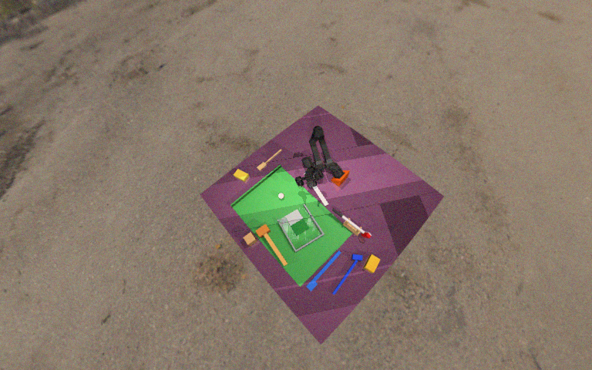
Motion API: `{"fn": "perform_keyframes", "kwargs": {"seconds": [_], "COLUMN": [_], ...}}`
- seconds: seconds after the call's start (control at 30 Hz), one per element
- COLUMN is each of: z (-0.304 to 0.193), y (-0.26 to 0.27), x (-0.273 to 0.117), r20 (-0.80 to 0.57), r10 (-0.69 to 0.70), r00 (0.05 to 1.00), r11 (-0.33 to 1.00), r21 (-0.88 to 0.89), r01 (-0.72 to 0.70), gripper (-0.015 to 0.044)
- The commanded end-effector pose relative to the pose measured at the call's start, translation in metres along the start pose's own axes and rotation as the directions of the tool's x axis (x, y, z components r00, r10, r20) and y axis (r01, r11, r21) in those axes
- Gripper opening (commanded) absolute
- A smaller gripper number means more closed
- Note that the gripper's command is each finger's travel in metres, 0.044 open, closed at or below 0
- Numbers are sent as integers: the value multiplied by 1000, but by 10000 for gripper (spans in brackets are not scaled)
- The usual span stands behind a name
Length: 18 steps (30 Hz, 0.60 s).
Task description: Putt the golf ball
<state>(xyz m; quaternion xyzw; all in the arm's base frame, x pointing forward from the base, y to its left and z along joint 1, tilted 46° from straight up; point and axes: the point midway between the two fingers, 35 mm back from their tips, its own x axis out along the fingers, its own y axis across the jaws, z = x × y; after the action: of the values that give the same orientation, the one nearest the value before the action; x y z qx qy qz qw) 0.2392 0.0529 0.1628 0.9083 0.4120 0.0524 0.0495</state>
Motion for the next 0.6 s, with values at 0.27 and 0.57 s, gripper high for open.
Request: {"fn": "perform_keyframes", "kwargs": {"seconds": [0.27, 0.57], "z": [70, 140], "y": [27, -5], "x": [84, 130], "r20": [280, 610], "r10": [-11, -116], "r00": [960, 783], "r11": [501, -52], "r21": [832, 784], "r01": [-238, -619], "gripper": [440, 440]}}
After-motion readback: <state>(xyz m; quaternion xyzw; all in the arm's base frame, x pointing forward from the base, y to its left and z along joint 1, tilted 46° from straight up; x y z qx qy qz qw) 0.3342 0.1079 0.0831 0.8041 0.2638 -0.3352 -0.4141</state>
